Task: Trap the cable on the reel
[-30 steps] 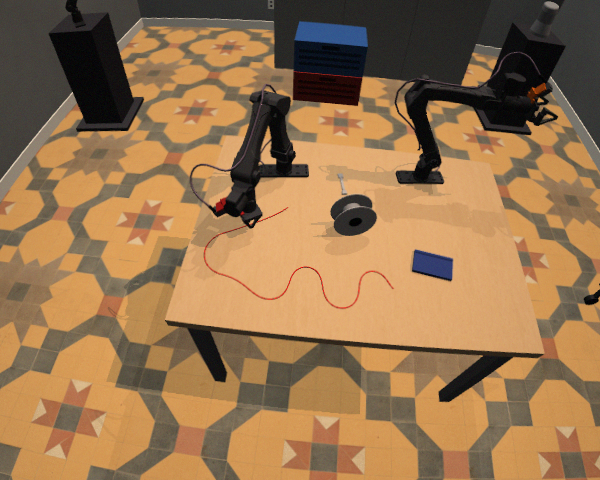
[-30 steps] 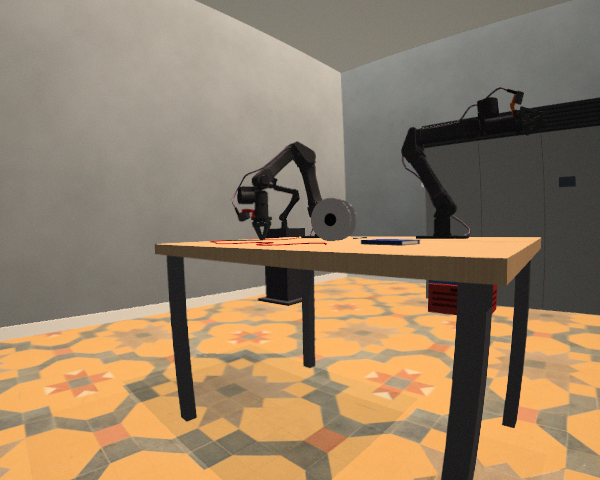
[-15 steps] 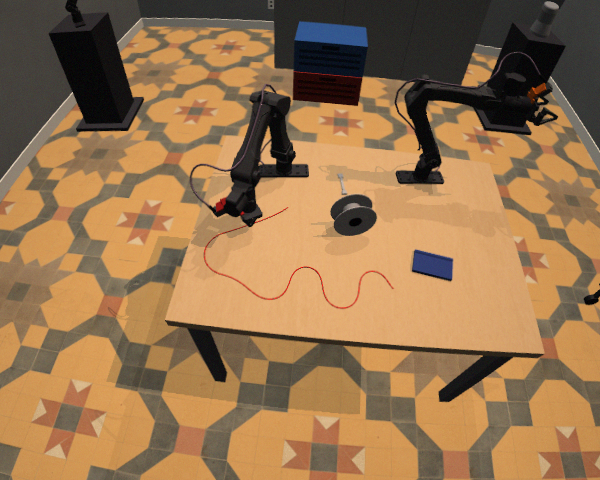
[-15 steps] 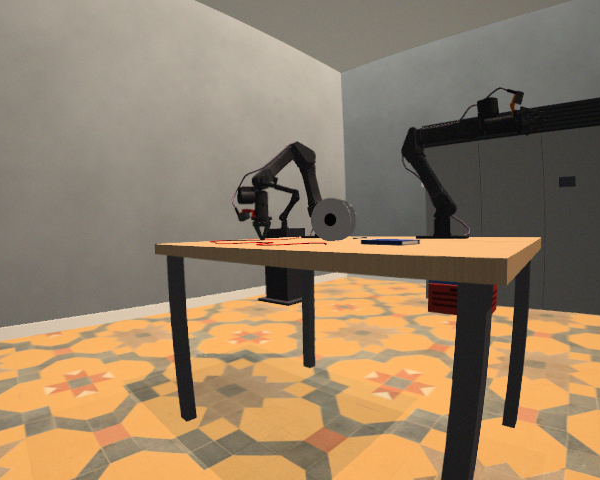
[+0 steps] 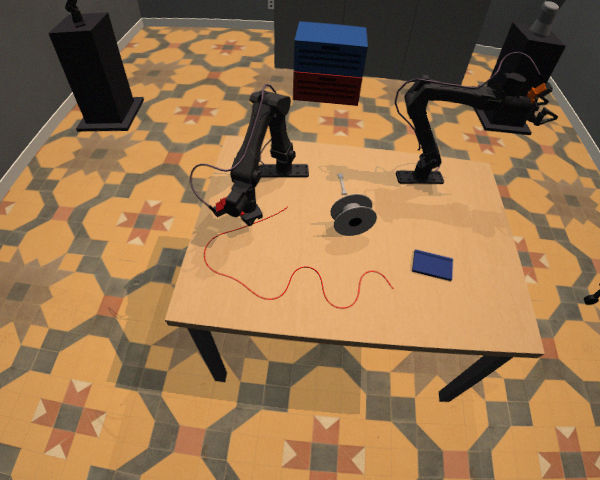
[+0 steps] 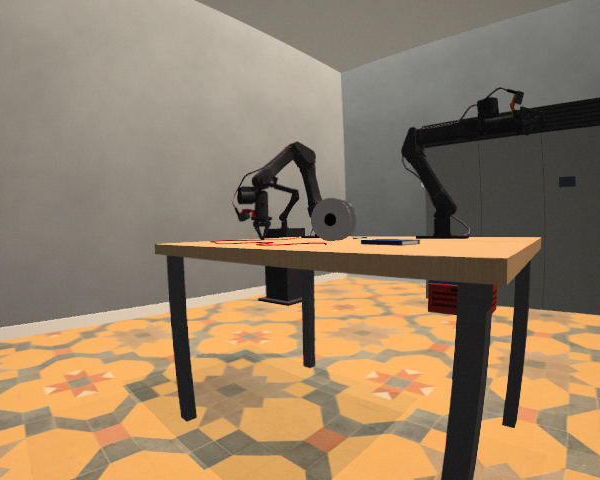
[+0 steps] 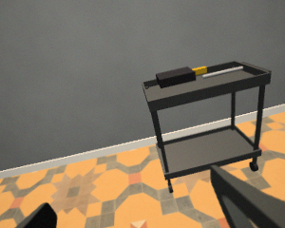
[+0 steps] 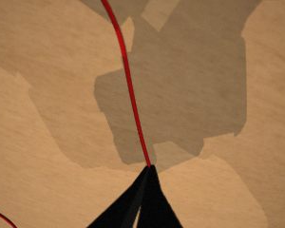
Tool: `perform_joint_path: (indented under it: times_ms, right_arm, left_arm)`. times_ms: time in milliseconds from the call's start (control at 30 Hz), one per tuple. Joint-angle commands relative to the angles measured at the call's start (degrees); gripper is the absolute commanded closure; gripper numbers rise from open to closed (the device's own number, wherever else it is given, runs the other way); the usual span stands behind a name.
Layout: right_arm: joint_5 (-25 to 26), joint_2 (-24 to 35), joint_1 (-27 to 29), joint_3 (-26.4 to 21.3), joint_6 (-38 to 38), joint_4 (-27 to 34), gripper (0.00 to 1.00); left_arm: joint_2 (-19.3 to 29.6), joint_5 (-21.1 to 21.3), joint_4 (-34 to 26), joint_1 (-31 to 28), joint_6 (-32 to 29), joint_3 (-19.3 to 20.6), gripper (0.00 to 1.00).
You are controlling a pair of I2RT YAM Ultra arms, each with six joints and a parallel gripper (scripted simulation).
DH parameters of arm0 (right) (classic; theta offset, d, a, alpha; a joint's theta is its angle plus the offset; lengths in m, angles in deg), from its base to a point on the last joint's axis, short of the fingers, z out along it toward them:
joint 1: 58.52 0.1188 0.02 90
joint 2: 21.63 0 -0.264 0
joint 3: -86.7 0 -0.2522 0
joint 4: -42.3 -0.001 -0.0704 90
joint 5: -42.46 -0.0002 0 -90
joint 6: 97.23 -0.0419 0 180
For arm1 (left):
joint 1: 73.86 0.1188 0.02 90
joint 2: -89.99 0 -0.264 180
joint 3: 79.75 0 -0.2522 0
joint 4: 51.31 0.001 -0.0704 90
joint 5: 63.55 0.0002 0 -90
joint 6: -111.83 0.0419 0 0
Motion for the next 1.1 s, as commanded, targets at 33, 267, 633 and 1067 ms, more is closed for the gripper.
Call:
perform_joint_path:
  times_ms: [33,267,633,1067]
  right_arm:
    - [-0.63,1.26,-0.92,-1.18,-0.01,0.06,1.0]
    - [-0.66,2.28,-1.07,0.84,0.51,-1.17,1.0]
    - [-0.64,3.96,-0.55,4.88,0.51,-6.77,1.0]
    - [-0.63,4.57,0.05,6.3,0.2,-8.85,1.0]
  left_arm:
    - [-0.23,0.35,0.71,0.63,-0.6,0.88,0.0]
    - [-0.23,0.35,0.71,0.63,-0.6,0.88,0.0]
    - [-0.23,0.35,0.71,0.63,-0.6,0.88,0.0]
    - [-0.23,0.35,0.71,0.63,-0.6,0.88,0.0]
